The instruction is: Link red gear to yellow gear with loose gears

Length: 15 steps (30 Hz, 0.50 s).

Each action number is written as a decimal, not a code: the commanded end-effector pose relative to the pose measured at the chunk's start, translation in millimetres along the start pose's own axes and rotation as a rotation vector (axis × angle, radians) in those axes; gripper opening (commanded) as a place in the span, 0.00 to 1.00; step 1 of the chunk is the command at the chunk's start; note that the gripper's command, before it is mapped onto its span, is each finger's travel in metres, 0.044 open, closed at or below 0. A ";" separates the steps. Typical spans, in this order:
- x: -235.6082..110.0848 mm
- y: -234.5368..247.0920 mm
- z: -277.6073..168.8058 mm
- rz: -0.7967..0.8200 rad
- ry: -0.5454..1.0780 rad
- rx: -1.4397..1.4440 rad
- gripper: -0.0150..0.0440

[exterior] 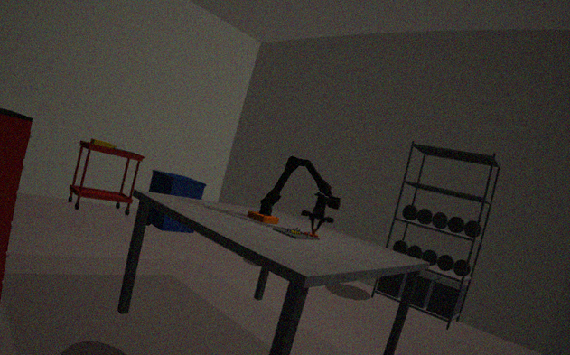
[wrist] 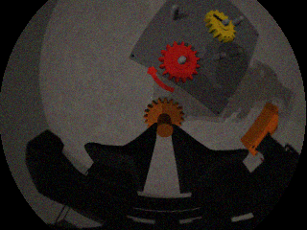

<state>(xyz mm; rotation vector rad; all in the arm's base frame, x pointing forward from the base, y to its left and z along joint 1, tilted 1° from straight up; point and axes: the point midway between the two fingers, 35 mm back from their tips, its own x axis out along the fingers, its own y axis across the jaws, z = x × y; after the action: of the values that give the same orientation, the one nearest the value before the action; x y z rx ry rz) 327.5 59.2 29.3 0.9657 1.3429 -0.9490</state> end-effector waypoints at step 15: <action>-20.5 5.3 -0.4 0.000 -0.003 0.005 0.25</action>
<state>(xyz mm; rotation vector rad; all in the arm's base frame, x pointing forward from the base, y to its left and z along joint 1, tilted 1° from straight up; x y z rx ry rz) 328.7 60.7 41.9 0.9606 1.3506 -0.9565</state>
